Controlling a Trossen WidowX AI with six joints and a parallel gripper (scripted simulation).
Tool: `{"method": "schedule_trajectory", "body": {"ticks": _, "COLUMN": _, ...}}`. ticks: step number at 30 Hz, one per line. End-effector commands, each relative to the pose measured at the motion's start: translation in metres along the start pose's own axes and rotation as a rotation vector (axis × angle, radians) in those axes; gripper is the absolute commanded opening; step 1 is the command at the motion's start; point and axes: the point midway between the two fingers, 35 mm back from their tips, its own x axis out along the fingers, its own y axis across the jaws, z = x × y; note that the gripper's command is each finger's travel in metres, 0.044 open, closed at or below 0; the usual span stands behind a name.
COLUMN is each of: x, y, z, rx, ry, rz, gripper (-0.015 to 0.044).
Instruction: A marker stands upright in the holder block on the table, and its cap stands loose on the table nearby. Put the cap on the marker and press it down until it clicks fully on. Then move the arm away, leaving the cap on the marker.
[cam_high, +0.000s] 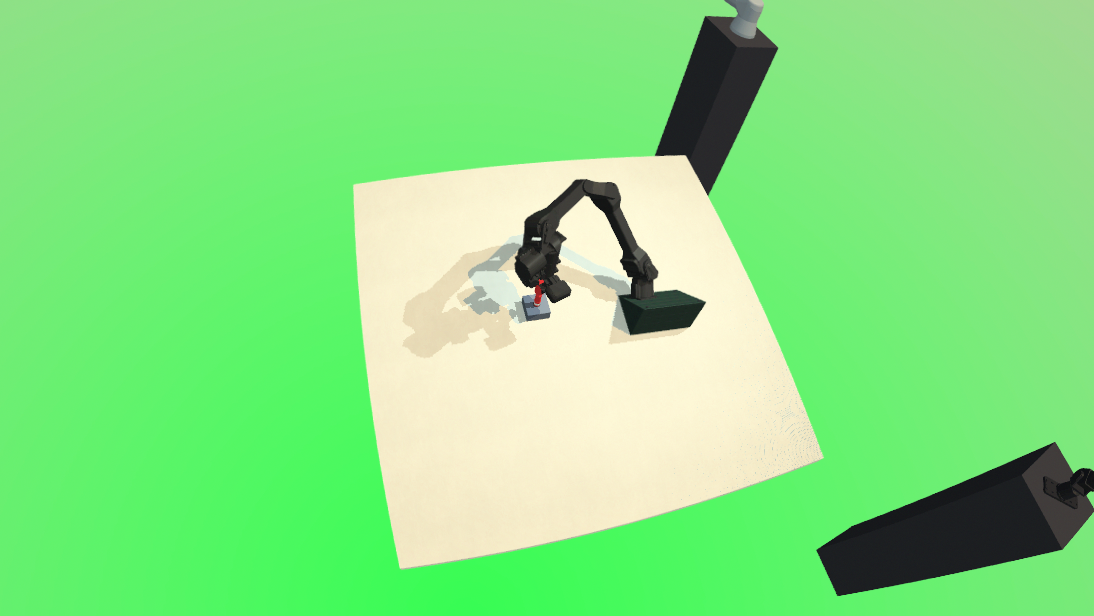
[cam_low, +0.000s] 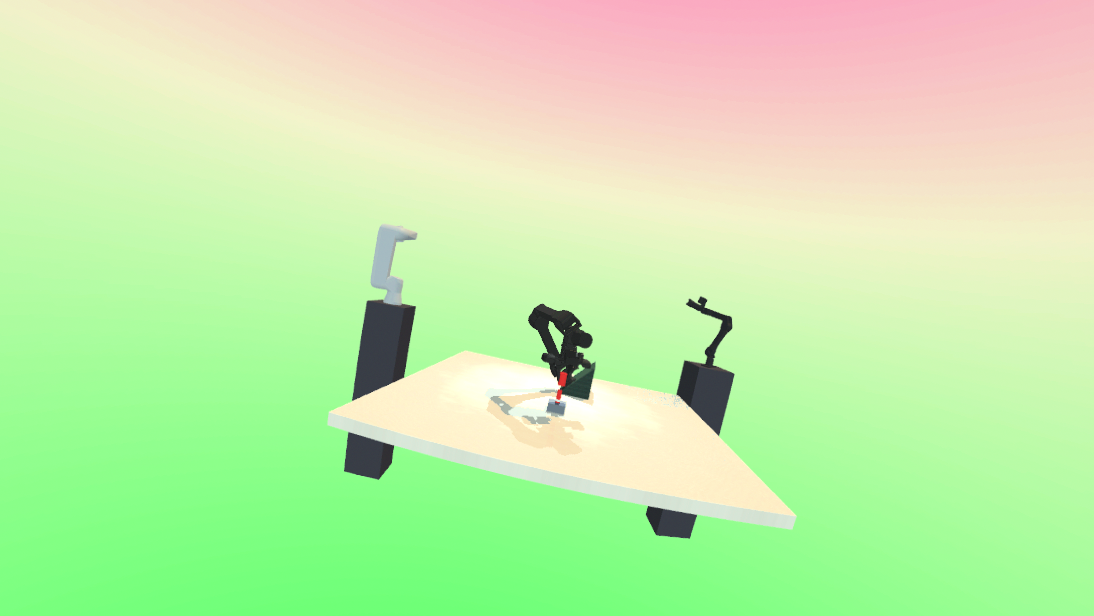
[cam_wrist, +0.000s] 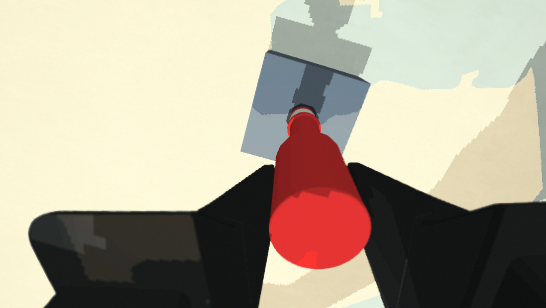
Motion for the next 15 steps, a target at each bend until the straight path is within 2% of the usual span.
{"method": "schedule_trajectory", "body": {"ticks": 1, "x": 0.007, "y": -0.001, "z": 0.0, "rx": -0.004, "ry": 0.003, "rz": -0.003, "gripper": 0.0}}
{"method": "schedule_trajectory", "body": {"ticks": 15, "x": 0.029, "y": -0.001, "z": 0.0, "rx": -0.004, "ry": 0.002, "rz": -0.003, "gripper": 0.0}}
